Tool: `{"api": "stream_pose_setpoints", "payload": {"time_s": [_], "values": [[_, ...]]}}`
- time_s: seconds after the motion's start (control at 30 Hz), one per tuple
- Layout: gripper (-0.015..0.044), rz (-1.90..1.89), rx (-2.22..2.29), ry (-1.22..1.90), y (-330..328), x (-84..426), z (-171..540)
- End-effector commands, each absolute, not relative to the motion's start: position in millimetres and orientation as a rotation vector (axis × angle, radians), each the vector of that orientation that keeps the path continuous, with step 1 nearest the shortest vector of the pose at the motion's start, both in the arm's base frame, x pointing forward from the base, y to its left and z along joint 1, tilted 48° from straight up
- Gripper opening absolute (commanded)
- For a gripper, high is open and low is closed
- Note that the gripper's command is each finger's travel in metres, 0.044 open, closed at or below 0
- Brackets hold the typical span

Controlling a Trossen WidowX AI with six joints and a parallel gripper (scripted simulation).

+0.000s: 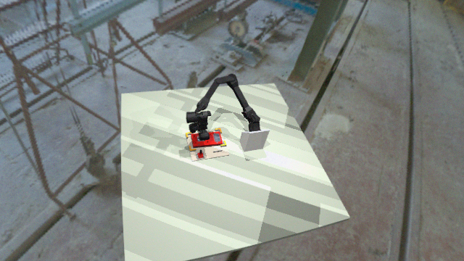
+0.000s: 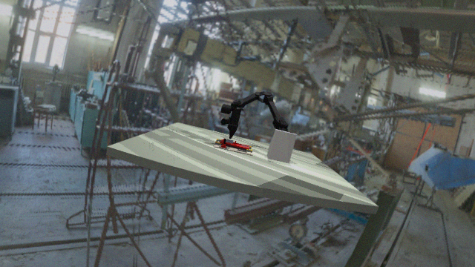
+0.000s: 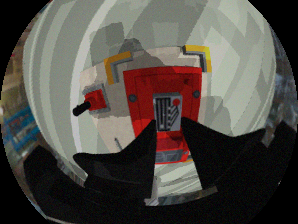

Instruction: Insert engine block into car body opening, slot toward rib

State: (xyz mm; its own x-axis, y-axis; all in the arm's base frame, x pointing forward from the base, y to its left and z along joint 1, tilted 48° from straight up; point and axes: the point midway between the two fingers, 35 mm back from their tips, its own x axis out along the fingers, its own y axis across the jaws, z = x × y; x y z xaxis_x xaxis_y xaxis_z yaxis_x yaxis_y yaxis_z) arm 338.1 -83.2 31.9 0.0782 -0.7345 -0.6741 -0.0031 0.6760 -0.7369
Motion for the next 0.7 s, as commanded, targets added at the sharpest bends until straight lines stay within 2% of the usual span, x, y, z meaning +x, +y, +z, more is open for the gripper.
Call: {"api": "stream_pose_setpoints", "payload": {"time_s": [0.0, 0.07, 0.67], "values": [[0.0046, -0.62, -0.665, 1.395, -83.5, 339.2, 33.5], [0.0, -0.62, -0.665, 1.395, -83.5, 339.2, 33.5], [0.0, -0.62, -0.665, 1.395, -83.5, 339.2, 33.5]]}}
